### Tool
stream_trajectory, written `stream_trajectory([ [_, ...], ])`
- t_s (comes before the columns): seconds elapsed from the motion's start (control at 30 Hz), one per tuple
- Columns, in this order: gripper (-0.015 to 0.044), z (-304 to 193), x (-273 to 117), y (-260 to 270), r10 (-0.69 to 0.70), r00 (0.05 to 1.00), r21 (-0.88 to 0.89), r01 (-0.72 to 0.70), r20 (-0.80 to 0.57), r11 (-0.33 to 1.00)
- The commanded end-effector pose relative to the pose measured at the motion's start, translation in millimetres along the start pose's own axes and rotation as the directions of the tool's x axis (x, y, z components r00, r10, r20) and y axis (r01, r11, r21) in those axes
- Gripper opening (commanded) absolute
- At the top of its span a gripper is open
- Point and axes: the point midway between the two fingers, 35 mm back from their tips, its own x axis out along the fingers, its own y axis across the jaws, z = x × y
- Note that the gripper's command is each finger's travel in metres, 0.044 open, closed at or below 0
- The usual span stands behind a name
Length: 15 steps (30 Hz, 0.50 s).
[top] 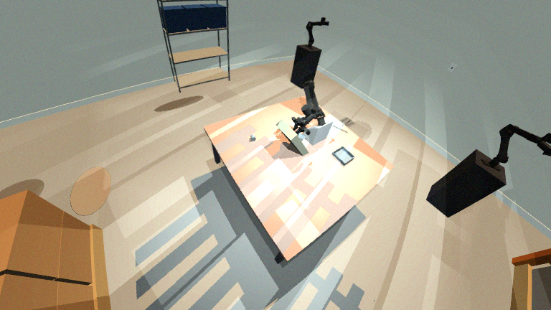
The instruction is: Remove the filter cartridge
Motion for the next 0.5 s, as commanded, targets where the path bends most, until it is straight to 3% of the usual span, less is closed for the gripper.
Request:
stream_trajectory([
  [0.0, 0.0055, -0.1, 0.2, 0.0, 0.002, 1.000, 0.001, -0.002, 0.000, 1.000],
  [0.1, 0.0000, -0.1, 0.2, 0.0, 0.002, 1.000, 0.001, -0.002, 0.000, 1.000],
  [0.47, 0.0000, 1.0, 4.2, 0.0, 0.006, 1.000, 0.267, -0.005, -0.001, 0.964],
])
